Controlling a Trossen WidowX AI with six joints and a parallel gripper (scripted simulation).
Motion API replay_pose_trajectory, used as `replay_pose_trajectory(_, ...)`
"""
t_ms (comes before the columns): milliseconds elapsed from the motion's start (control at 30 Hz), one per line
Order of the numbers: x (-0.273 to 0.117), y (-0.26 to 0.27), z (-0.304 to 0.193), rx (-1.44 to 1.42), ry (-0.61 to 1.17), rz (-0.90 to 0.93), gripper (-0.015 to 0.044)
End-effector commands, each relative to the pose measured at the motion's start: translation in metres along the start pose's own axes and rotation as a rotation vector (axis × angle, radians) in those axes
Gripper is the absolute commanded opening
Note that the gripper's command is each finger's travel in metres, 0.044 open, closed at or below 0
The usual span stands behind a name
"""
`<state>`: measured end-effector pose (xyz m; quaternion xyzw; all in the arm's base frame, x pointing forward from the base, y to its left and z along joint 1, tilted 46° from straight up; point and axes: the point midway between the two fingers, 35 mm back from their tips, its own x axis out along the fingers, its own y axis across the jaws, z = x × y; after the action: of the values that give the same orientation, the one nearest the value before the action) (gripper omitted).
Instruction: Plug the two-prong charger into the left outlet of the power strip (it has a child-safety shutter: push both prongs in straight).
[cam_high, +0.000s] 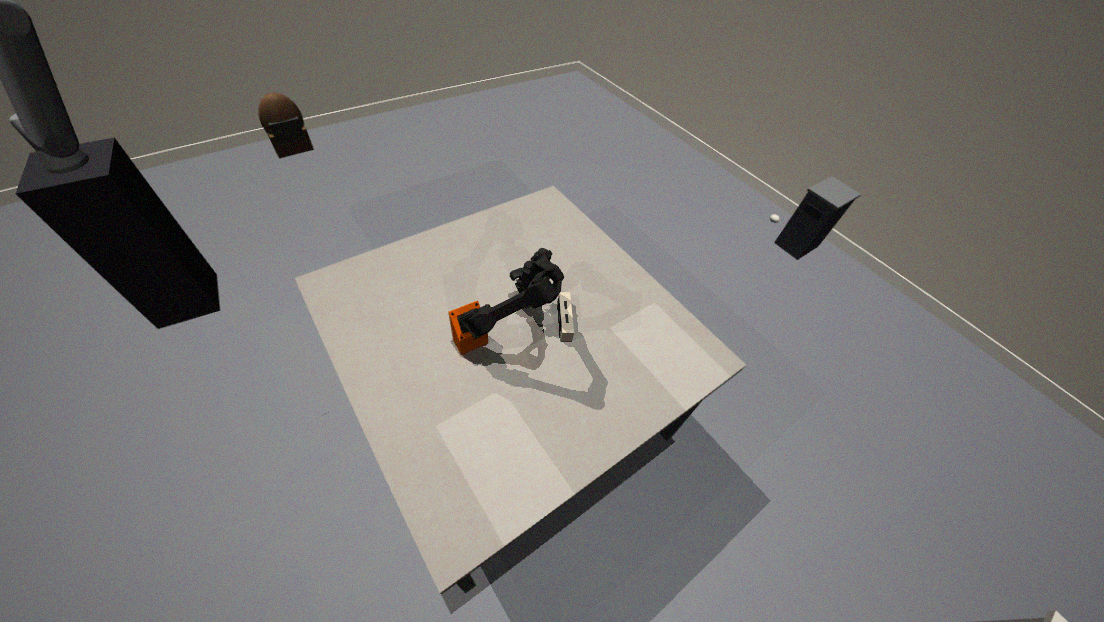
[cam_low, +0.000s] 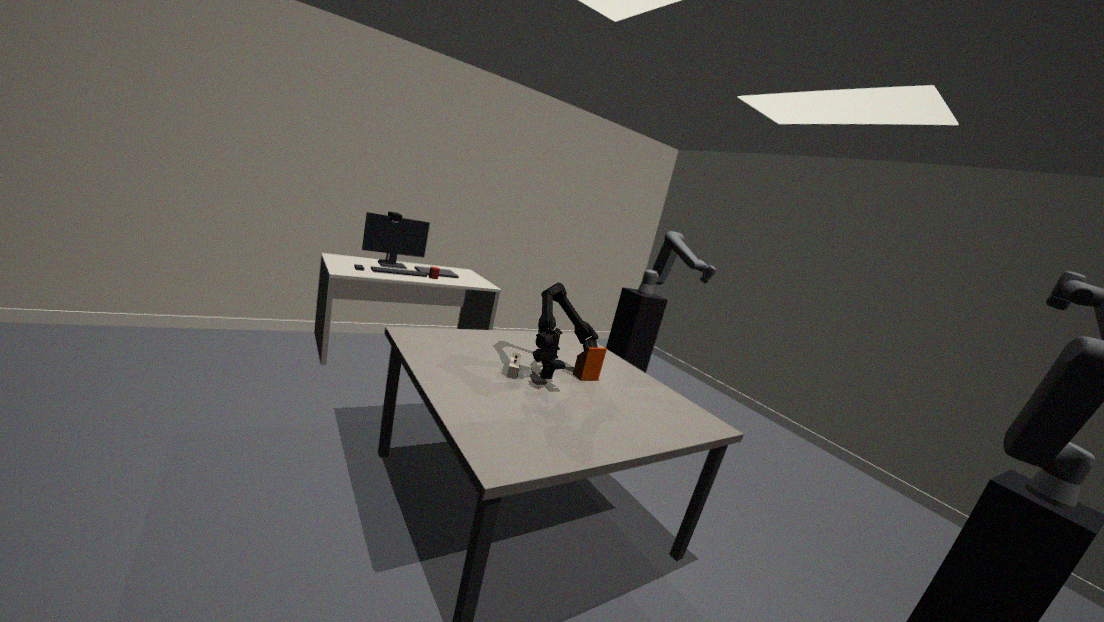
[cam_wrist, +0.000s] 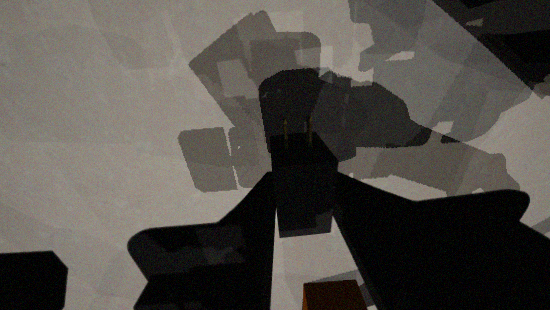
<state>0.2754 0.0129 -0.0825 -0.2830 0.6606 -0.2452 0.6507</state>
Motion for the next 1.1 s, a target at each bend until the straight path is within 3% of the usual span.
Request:
replay_pose_trajectory(0,0.002,-0.01,0.003,0.11,-0.003,0.001,0.0)
replay_pose_trajectory(533,0.013,-0.044,0.011,0.486,0.003,-0.001,0.0)
replay_pose_trajectory(1067,0.012,-0.054,0.028,0.499,0.003,-0.001,0.0)
